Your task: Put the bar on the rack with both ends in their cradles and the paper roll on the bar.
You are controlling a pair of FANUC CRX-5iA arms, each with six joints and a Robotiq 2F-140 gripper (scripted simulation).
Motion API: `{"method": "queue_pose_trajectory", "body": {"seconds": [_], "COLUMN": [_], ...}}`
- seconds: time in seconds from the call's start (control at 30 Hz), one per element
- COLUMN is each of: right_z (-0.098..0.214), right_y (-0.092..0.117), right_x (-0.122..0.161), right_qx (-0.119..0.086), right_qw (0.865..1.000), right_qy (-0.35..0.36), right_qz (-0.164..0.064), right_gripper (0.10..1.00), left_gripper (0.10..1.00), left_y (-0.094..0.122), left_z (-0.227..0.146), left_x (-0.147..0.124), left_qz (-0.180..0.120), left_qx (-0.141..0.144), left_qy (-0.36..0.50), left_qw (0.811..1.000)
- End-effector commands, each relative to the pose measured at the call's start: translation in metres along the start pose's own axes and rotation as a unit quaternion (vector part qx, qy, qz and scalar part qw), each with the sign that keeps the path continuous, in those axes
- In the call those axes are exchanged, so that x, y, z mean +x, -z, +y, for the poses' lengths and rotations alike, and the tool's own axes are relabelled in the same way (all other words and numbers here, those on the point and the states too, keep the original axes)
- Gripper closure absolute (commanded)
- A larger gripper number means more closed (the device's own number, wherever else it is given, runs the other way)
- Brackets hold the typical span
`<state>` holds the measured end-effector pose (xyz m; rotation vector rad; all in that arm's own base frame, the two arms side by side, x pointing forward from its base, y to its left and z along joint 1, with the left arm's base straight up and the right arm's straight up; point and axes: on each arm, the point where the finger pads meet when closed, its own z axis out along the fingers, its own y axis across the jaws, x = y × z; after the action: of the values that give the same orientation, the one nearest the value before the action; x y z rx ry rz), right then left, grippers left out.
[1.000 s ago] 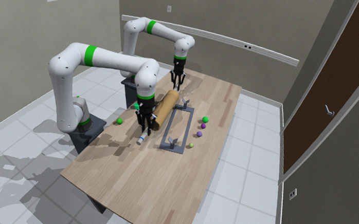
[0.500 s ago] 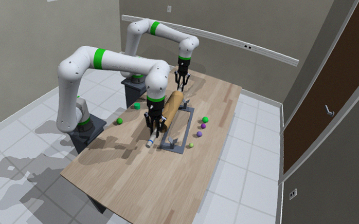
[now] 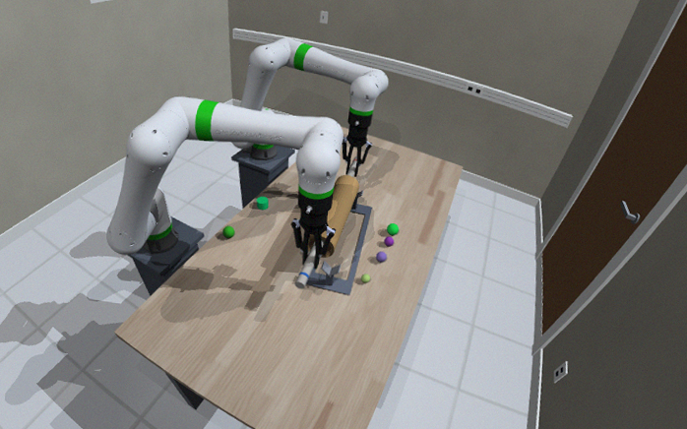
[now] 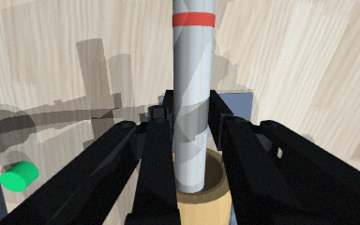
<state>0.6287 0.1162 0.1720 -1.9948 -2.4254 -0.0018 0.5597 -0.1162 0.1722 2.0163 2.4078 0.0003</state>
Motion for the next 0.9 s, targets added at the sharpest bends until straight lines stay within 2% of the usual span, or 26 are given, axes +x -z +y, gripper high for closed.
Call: {"method": "queue_pose_trajectory", "body": {"seconds": [0.0, 0.57, 0.87], "right_z": [0.014, 0.052, 0.051], "right_y": [0.003, 0.006, 0.006], "right_x": [-0.001, -0.002, -0.002], "right_qx": [0.0, -0.001, -0.001], "right_qw": [1.0, 1.0, 1.0], "right_qy": [0.005, 0.018, 0.018], "right_qz": [0.0, 0.0, 0.0], "right_gripper": [0.938, 0.938, 0.938], "left_gripper": [0.938, 0.938, 0.938], "left_y": [0.002, 0.005, 0.005], "left_z": [0.007, 0.031, 0.031], "left_x": [-0.001, -0.003, -0.003], "left_qz": [0.0, 0.0, 0.0], "left_qx": [-0.001, -0.001, -0.001], "left_qy": [0.004, 0.017, 0.017], "left_qw": [1.0, 1.0, 1.0]}}
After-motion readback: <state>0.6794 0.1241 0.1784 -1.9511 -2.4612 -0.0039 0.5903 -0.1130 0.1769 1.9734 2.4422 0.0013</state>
